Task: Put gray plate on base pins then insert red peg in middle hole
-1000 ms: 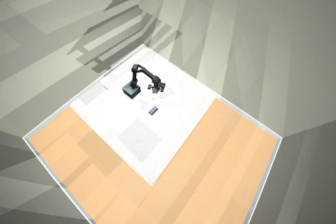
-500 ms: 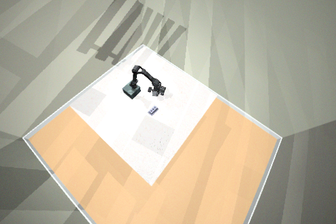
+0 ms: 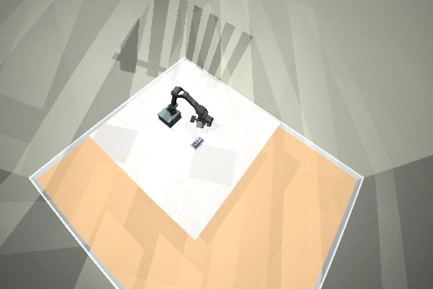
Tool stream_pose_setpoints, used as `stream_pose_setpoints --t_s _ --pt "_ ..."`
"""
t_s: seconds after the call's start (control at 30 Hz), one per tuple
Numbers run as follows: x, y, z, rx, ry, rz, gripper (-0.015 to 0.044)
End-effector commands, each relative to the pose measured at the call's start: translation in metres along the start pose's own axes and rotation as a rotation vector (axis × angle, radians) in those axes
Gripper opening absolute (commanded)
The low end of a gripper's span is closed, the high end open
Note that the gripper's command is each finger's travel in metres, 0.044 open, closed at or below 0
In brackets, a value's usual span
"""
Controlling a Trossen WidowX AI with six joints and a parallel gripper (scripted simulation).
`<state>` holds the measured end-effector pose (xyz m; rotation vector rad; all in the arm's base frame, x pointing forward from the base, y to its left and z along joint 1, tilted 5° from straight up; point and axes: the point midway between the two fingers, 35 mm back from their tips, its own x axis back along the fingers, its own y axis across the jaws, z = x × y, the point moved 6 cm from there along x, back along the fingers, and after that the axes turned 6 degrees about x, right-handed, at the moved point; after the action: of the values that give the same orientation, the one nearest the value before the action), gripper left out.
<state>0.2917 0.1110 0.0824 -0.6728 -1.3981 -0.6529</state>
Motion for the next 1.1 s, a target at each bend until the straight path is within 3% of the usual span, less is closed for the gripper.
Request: stream_pose_setpoints --t_s 0.0,1.07 --pt "0.003 0.002 -0.011 0.007 -0.007 -0.004 0.0000" --pt "0.005 -0.003 -0.108 0.031 -0.026 0.003 0.0000"
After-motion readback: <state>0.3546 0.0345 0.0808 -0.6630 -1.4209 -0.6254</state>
